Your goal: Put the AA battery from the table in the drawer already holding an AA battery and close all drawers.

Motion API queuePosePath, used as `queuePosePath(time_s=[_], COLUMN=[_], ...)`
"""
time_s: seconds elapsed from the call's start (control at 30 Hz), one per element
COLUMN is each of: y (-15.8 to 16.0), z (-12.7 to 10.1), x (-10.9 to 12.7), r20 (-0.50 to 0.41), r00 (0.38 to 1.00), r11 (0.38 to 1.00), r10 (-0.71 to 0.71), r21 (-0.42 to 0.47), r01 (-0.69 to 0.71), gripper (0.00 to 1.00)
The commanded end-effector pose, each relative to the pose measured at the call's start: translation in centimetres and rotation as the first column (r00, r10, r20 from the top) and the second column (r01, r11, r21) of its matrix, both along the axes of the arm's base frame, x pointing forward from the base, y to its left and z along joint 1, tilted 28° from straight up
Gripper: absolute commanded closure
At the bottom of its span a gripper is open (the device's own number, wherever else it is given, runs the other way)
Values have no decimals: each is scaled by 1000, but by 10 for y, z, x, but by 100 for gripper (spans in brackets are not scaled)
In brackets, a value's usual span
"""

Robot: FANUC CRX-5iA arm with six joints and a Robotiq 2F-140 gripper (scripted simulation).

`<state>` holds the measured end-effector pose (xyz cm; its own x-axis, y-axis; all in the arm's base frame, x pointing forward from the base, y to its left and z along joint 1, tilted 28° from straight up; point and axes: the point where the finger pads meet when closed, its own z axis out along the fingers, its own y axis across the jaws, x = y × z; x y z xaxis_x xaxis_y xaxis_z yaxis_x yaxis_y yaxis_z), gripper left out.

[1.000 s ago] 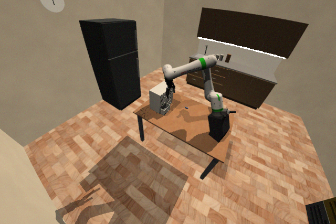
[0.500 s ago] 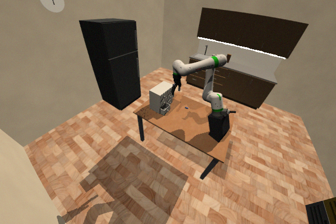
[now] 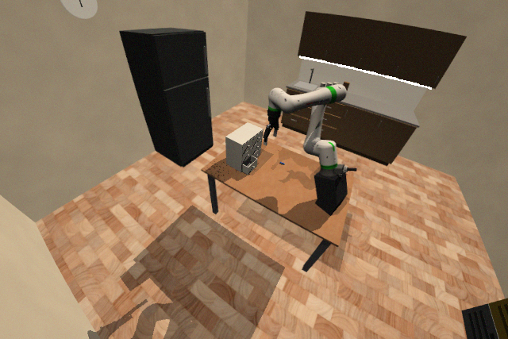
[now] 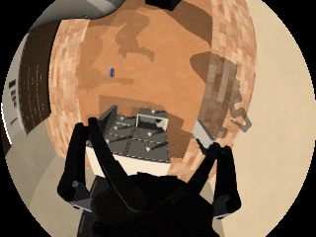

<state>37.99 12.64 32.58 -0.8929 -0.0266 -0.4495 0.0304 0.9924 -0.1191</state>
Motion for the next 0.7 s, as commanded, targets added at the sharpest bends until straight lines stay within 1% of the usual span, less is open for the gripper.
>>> queuePosePath(time_s=[0.0,0.13,0.2,0.27,0.33,0.43,0.47,0.5,0.53,0.57,0.6,0.63,0.67], y=[1,-6,-20,-42,-42,-85,-85,-101,-101,-117,-117,-135,-135], z=[0,-6,-18,-38,-38,-76,-76,-90,-90,-105,-105,-120,-120], x=[0,2,6,13,13,26,26,30,30,36,36,40,40], r20=[1,0,0,-1,-1,-4,-4,-4,-4,-5,-5,-6,-6], r00=[1000,1000,1000,1000,1000,1000,1000,999,999,999,999,999,999], r11=[1000,1000,1000,1000,1000,999,999,999,999,999,999,999,999], r10=[2,4,9,16,16,30,30,35,35,41,41,46,46], r21=[1,0,-3,-6,-6,-13,-13,-16,-16,-19,-19,-21,-21], r01=[-2,-4,-9,-16,-16,-30,-30,-35,-35,-41,-41,-46,-46], gripper=[0,0,0,0,0,0,0,0,0,0,0,0,0])
